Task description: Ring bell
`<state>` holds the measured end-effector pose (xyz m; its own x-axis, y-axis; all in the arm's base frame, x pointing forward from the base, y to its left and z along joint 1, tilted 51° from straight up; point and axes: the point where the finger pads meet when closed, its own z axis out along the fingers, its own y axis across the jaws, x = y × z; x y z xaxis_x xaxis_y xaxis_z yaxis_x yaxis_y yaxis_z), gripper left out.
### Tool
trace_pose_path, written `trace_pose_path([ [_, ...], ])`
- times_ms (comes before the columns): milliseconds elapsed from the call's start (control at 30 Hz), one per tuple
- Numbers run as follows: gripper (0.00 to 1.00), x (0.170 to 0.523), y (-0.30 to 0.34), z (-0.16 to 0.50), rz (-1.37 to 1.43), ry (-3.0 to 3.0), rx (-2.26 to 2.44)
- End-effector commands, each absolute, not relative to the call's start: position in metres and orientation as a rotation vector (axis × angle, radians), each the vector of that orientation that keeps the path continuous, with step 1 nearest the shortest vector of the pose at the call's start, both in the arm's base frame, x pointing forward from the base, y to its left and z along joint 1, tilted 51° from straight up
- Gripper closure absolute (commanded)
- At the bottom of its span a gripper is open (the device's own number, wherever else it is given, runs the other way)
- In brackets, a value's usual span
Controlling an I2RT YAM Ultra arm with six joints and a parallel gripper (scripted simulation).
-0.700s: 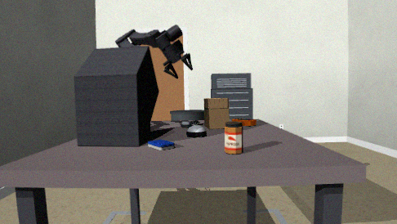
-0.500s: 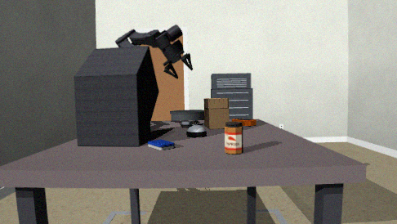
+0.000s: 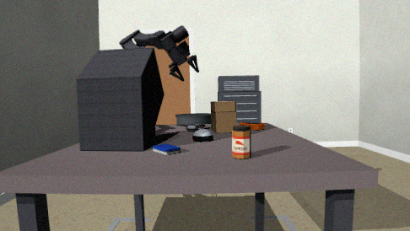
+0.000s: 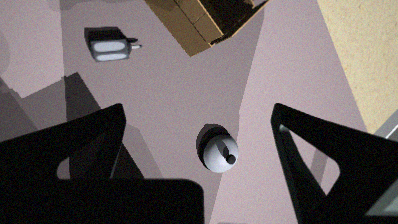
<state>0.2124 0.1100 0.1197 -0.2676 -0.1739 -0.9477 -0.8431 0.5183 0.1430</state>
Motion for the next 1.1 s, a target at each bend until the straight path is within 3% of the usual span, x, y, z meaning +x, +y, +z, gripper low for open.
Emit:
trace_pose_path([
  [0,0.00,0.220,0.109,0.124,0.834,1.763,-0.850],
  [433,0.00,0.253,0.104,0.095,1.061,2.066,-0.629],
  [733,0.00,0.290,0.105,0.012,1.302,2.513,-0.248],
  [1067,0.00,0.292,0.111,-0.069,1.383,2.830,0.067],
])
